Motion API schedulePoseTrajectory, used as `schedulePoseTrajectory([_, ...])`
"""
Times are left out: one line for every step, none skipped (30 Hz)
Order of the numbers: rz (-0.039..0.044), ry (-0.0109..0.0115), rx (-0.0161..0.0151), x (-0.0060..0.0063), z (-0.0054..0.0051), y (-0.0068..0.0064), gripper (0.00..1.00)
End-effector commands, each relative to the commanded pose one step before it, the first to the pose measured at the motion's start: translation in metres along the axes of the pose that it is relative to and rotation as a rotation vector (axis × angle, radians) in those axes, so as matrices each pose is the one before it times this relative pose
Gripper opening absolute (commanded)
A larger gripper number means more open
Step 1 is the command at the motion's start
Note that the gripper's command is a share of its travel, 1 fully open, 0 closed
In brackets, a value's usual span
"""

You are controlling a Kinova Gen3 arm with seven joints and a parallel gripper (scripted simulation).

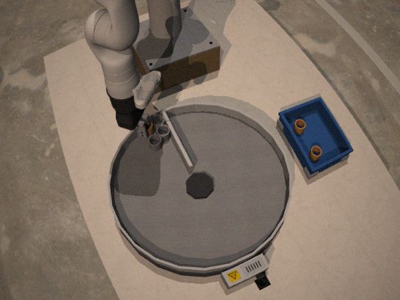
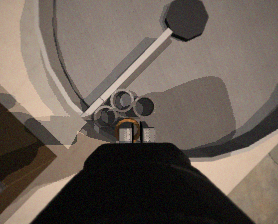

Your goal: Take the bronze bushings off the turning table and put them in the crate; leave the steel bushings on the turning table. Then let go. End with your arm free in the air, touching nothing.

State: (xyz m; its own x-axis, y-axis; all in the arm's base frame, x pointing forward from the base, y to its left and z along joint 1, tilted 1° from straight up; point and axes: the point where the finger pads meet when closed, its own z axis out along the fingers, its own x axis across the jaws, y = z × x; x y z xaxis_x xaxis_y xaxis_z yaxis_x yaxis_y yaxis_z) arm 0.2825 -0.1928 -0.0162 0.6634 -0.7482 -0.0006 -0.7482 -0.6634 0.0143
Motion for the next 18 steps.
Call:
schedulePoseTrajectory([-0.00013,0.00231,0.0006,0.00073,-0.00323,-0.00022,0.0])
schedulePoseTrajectory([0.0,0.0,0.0,0.0,-0.0015,0.0,0.0])
schedulePoseTrajectory([0.0,0.0,0.0,0.0,-0.0015,0.0,0.0])
schedulePoseTrajectory([0.0,0.0,0.0,0.0,-0.0015,0.0,0.0])
schedulePoseTrajectory([0.0,0.0,0.0,0.0,0.0,0.0,0.0])
schedulePoseTrajectory([0.0,0.0,0.0,0.0,0.0,0.0,0.0])
schedulePoseTrajectory([0.0,0.0,0.0,0.0,0.0,0.0,0.0])
schedulePoseTrajectory([0.0,0.0,0.0,0.0,0.0,0.0,0.0])
schedulePoseTrajectory([0.0,0.0,0.0,0.0,0.0,0.0,0.0])
schedulePoseTrajectory([0.0,0.0,0.0,0.0,0.0,0.0,0.0])
schedulePoseTrajectory([0.0,0.0,0.0,0.0,0.0,0.0,0.0])
schedulePoseTrajectory([0.0,0.0,0.0,0.0,0.0,0.0,0.0])
schedulePoseTrajectory([0.0,0.0,0.0,0.0,0.0,0.0,0.0])
schedulePoseTrajectory([0.0,0.0,0.0,0.0,0.0,0.0,0.0])
schedulePoseTrajectory([0.0,0.0,0.0,0.0,0.0,0.0,0.0])
schedulePoseTrajectory([0.0,0.0,0.0,0.0,0.0,0.0,0.0])
schedulePoseTrajectory([0.00015,-0.00021,-0.00009,-0.00004,-0.00142,0.00007,0.0])
schedulePoseTrajectory([0.0,0.0,0.0,0.0,-0.0015,0.0,0.0])
